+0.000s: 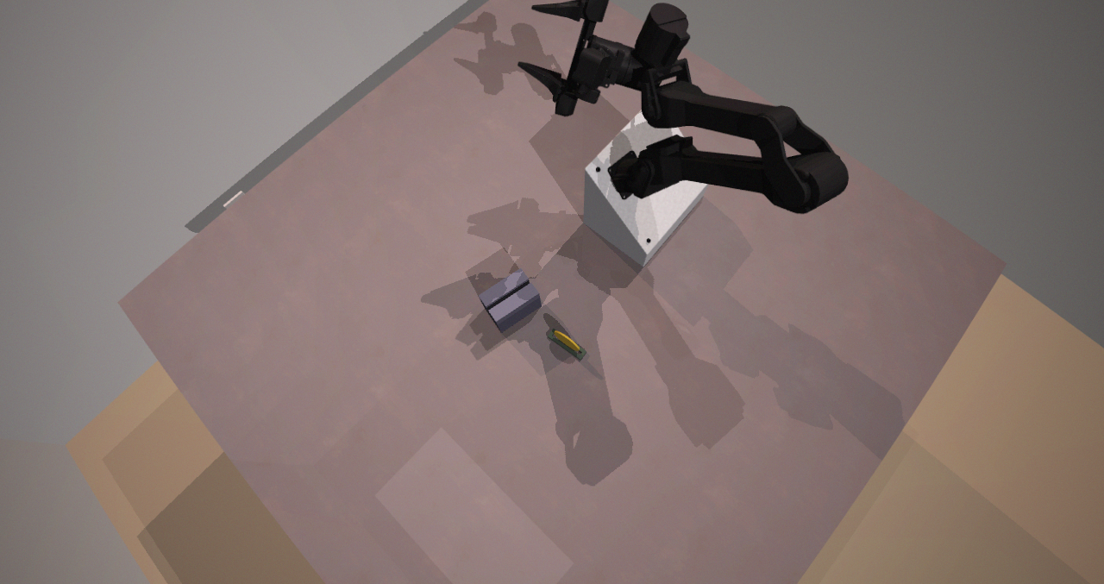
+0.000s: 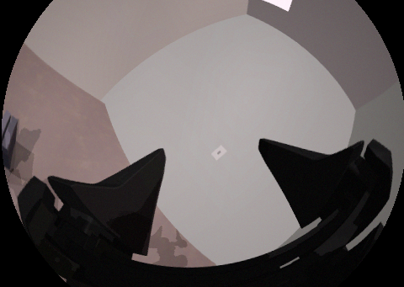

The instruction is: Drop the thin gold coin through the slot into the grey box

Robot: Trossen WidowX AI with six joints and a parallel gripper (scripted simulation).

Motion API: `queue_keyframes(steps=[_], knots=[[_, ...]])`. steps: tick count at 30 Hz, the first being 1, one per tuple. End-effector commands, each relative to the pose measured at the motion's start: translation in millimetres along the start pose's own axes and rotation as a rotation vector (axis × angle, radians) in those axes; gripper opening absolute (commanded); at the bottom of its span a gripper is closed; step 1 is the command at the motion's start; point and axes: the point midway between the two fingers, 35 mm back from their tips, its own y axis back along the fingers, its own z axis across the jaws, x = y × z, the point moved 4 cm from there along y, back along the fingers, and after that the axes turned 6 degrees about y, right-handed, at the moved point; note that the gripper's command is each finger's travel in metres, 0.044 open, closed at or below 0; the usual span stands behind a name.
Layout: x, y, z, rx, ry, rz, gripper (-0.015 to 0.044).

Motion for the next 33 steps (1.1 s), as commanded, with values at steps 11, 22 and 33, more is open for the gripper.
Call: queue_keyframes(steps=[11, 22, 33], knots=[[-71.7, -58.7, 56.5, -0.529, -0.601, 0.001, 0.0161], [-165.0, -58.9, 153.7, -1.039, -1.051, 0.519, 0.0161], [-226.7, 2.9, 235.7, -1.098, -1.143, 1.246, 0.0161]])
